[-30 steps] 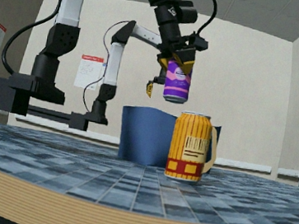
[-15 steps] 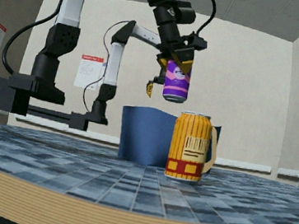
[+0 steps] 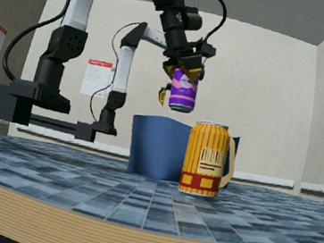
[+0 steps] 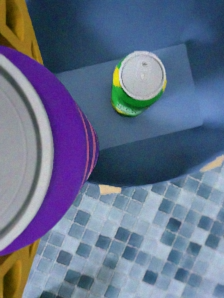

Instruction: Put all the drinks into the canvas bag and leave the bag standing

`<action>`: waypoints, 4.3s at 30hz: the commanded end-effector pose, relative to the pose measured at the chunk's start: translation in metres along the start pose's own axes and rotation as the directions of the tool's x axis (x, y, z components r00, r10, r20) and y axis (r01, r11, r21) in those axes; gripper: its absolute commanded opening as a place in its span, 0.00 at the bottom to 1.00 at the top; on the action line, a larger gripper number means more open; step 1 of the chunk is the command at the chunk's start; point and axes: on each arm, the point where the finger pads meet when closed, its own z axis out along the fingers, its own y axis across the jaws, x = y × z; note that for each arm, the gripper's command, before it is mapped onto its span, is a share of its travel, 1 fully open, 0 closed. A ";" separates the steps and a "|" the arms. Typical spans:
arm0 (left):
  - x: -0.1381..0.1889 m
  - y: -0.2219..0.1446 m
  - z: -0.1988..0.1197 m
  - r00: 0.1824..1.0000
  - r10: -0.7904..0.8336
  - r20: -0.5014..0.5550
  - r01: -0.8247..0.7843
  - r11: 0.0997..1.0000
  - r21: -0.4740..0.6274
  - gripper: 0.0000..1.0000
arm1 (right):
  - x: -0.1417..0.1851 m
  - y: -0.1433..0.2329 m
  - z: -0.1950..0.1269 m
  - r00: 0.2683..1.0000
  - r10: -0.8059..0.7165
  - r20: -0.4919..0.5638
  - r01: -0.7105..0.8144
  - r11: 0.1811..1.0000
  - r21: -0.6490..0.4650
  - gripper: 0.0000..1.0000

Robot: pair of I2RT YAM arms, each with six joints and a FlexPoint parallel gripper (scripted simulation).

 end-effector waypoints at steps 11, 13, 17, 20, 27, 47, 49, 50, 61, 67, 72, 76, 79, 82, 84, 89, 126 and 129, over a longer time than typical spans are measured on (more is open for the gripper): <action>0.000 0.007 -0.008 1.000 -0.001 -0.006 0.001 1.000 -0.023 1.00 | -0.023 0.037 -0.017 0.996 0.041 0.079 -0.041 0.999 -0.006 0.67; 0.000 0.007 -0.008 1.000 -0.001 -0.006 0.001 1.000 -0.023 1.00 | -0.024 0.044 -0.017 0.996 0.042 0.084 -0.042 0.999 -0.010 0.67; 0.000 0.007 -0.008 1.000 -0.001 -0.006 0.001 1.000 -0.023 1.00 | -0.023 0.058 -0.020 0.995 0.042 0.085 -0.040 0.999 -0.019 0.67; 0.000 0.007 -0.008 1.000 -0.001 -0.006 0.001 1.000 -0.023 1.00 | -0.026 0.068 -0.021 0.994 0.047 0.097 -0.044 0.999 -0.027 0.67; 0.000 0.007 -0.008 1.000 -0.001 -0.006 0.001 1.000 -0.023 1.00 | -0.033 0.058 -0.030 0.991 0.055 0.123 -0.050 0.998 -0.041 0.67; 0.000 0.007 -0.008 1.000 -0.001 -0.006 0.001 1.000 -0.023 1.00 | -0.028 0.064 -0.031 0.991 0.043 0.127 -0.037 0.998 -0.050 0.67; 0.000 0.007 -0.008 1.000 -0.001 -0.006 0.001 1.000 -0.023 1.00 | -0.027 0.064 -0.031 0.991 0.039 0.126 -0.033 0.998 -0.050 0.67; 0.000 0.007 -0.008 1.000 -0.001 -0.006 0.001 1.000 -0.023 1.00 | -0.020 0.063 -0.025 0.994 0.033 0.109 -0.028 0.999 -0.040 0.67; 0.000 0.007 -0.008 1.000 -0.001 -0.006 0.001 1.000 -0.023 1.00 | -0.018 0.062 -0.021 0.994 0.032 0.107 -0.028 0.999 -0.037 0.67; 0.000 0.007 -0.008 1.000 -0.001 -0.006 0.001 1.000 -0.023 1.00 | -0.016 0.063 -0.012 0.993 0.035 0.115 -0.030 0.999 -0.044 0.67; 0.000 0.007 -0.008 1.000 -0.001 -0.006 0.001 1.000 -0.023 1.00 | -0.012 0.064 -0.002 0.993 0.032 0.109 -0.028 0.999 -0.040 0.67; 0.000 0.007 -0.008 1.000 -0.001 -0.006 0.001 1.000 -0.023 1.00 | -0.013 0.064 -0.001 0.993 0.033 0.111 -0.028 0.999 -0.041 0.67; 0.000 0.007 -0.008 1.000 -0.001 -0.006 0.001 1.000 -0.023 1.00 | -0.006 0.065 0.011 0.995 0.026 0.094 -0.023 0.999 -0.032 0.67; 0.000 0.007 -0.008 1.000 -0.001 -0.006 0.001 1.000 -0.023 1.00 | -0.005 0.064 0.013 0.995 0.028 0.094 -0.025 0.999 -0.032 0.67; 0.000 0.007 -0.008 1.000 -0.001 -0.006 0.001 1.000 -0.023 1.00 | -0.010 0.065 0.008 0.993 0.035 0.116 -0.030 0.999 -0.045 0.67; 0.000 0.007 -0.008 1.000 -0.001 -0.006 0.001 1.000 -0.023 1.00 | -0.002 0.065 0.021 0.995 0.029 0.100 -0.026 0.999 -0.036 0.67; 0.000 0.007 -0.008 1.000 -0.001 -0.006 0.001 1.000 -0.023 1.00 | 0.015 0.068 0.067 0.996 0.029 0.089 -0.026 0.999 -0.033 0.67; 0.000 0.007 -0.008 1.000 -0.001 -0.006 0.001 1.000 -0.023 1.00 | 0.007 0.069 0.056 0.993 0.037 0.112 -0.032 0.998 -0.046 0.67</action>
